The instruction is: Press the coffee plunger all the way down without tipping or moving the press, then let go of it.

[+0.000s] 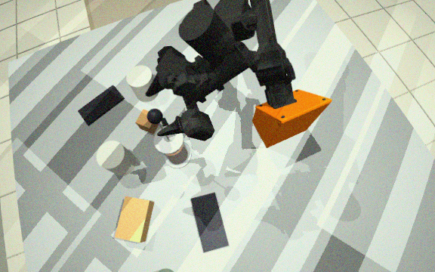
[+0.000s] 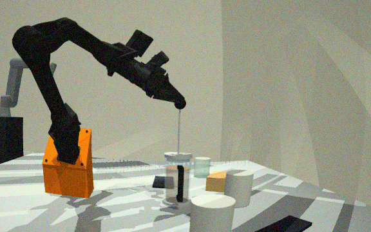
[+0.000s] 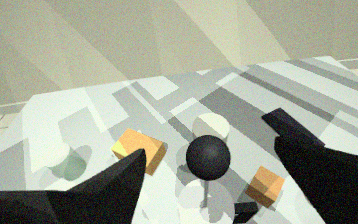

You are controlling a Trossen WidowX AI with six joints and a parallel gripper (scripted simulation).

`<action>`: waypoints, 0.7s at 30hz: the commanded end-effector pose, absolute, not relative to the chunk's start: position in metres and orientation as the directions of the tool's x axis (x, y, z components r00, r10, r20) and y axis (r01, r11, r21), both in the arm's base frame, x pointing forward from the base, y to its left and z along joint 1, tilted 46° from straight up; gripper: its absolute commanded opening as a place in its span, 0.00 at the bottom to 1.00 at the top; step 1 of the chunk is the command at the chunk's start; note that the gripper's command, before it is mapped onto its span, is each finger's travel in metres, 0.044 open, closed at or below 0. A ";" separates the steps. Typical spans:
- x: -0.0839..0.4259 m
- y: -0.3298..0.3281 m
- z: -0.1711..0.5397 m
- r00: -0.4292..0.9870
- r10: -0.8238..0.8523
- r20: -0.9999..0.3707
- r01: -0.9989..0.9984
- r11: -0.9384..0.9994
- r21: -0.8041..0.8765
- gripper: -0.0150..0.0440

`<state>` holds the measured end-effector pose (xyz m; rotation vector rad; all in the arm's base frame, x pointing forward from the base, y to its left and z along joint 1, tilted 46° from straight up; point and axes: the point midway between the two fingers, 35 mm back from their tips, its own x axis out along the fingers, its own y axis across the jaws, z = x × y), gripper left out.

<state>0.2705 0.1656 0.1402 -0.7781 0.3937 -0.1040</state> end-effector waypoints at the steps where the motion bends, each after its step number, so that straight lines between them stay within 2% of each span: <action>1: 0.275 0.164 0.136 0.921 -0.235 -0.309 -0.059 0.702 -0.709 1.00; 2: 0.275 0.164 0.136 0.922 -0.235 -0.309 -0.059 0.702 -0.709 1.00; 13: 0.275 0.164 0.136 0.922 -0.235 -0.309 -0.059 0.702 -0.709 0.51; 17: 0.275 0.164 0.136 0.922 -0.235 -0.309 -0.059 0.702 -0.709 0.47; 21: 0.275 0.164 0.136 0.922 -0.235 -0.309 -0.059 0.702 -0.709 0.47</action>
